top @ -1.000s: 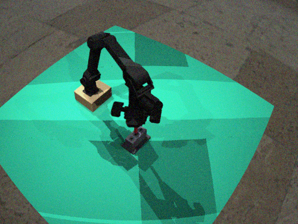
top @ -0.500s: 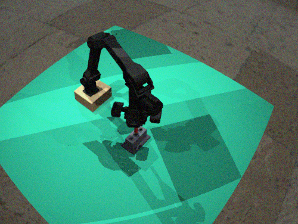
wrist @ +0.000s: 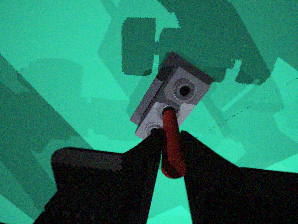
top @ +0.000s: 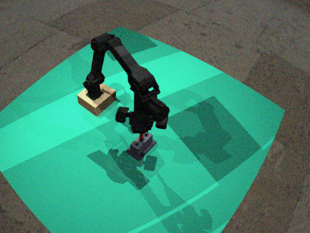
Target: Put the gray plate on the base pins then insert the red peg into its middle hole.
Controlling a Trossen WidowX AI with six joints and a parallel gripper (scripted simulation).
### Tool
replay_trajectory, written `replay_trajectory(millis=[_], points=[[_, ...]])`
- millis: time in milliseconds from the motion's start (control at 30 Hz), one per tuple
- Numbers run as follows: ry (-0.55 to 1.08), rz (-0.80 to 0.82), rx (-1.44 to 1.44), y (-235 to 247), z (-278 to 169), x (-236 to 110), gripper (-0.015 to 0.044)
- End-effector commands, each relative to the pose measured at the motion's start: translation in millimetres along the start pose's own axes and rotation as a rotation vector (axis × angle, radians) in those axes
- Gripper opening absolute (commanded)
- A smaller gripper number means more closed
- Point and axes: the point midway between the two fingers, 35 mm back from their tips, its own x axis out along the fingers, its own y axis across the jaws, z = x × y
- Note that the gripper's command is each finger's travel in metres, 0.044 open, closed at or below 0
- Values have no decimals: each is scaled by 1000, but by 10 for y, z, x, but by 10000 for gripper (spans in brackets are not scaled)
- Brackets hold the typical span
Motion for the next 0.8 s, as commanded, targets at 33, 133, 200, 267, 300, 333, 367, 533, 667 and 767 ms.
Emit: replay_trajectory(millis=[33, 133, 200, 267, 300, 333, 367, 533, 667, 767], points=[[3, -1, -2, 0, -7, 78, 0], [4, -1, -3, -1, -11, 121, 0], [4, -1, -3, 0, -11, 129, 0], [3, -2, -2, -3, -10, 114, 0], [2, -2, -1, -4, -9, 106, 0], [2, -2, -1, -6, -8, 98, 0], [2, -2, -1, -6, -8, 99, 0], [2, -2, -1, -6, -8, 100, 0], [2, -2, -1, -2, -7, 113, 0], [2, -2, -1, 2, -5, 114, 0]])
